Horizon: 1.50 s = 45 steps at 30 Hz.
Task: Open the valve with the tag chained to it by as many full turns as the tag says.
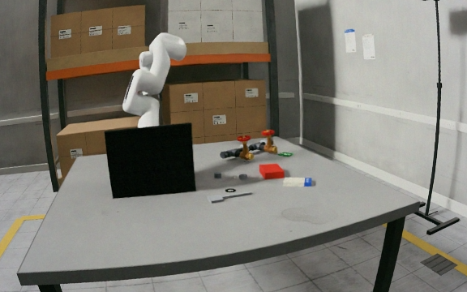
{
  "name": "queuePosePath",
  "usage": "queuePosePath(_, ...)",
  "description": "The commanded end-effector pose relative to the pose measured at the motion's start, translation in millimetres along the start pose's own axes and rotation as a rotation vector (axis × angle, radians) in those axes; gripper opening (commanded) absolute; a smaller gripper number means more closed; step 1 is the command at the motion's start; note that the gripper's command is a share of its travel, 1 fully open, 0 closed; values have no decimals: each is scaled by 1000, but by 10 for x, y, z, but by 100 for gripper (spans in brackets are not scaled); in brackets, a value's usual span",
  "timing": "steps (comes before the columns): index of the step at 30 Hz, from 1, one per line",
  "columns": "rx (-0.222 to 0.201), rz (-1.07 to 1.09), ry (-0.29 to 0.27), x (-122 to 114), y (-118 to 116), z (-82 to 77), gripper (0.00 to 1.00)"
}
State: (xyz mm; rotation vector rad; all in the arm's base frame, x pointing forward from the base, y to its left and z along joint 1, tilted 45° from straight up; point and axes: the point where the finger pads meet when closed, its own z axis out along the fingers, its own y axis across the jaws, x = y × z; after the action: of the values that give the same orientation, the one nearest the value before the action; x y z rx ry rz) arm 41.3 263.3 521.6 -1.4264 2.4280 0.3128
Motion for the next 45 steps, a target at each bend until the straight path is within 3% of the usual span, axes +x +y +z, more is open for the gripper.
queuePosePath(1,-2,1,-3,-2,-1,-13,100)
queuePosePath(24,-14,45,-18,-46,-58,-68,100)
queuePosePath(31,-89,300,-89,-277,-415,-355,100)
queuePosePath(34,-98,326,-95,-299,-454,-381,100)
queuePosePath(45,-206,649,-150,-545,-983,-663,100)
